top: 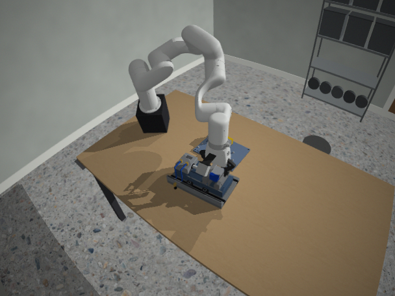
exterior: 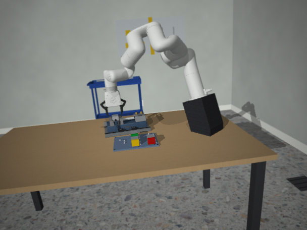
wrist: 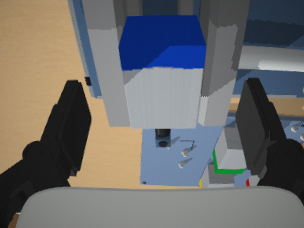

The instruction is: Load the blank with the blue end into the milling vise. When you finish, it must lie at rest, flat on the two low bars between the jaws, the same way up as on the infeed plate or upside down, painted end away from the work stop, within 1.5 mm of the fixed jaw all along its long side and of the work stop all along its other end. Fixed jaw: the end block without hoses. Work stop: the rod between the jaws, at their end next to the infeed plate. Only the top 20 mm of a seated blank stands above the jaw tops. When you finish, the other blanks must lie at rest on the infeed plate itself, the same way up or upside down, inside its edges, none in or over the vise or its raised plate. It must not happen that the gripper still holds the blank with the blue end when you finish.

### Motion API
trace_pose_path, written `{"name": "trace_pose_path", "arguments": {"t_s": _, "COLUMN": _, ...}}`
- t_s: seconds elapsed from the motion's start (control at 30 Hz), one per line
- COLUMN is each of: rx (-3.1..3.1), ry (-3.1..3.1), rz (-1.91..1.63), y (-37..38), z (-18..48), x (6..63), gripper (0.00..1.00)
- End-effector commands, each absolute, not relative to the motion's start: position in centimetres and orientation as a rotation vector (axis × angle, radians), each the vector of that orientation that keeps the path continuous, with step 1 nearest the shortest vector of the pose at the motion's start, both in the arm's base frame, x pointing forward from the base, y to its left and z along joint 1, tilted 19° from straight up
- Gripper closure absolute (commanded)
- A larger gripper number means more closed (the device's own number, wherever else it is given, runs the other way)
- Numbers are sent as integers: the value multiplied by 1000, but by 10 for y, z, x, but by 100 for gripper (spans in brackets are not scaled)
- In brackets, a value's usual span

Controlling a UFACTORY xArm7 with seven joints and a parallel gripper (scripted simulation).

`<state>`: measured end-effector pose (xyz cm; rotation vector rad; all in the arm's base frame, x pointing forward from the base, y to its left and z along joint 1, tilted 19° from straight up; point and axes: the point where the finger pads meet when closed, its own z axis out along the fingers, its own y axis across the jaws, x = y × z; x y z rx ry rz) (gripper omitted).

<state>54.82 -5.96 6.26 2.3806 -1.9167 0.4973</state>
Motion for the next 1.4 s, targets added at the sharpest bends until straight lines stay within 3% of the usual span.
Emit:
{"name": "trace_pose_path", "arguments": {"t_s": 0.0, "rx": 2382, "ry": -1917, "rz": 502, "y": -59, "z": 65, "x": 549, "gripper": 0}}
{"name": "trace_pose_path", "arguments": {"t_s": 1.37, "rx": 2382, "ry": -1917, "rz": 502, "y": -58, "z": 72, "x": 548, "gripper": 0}}
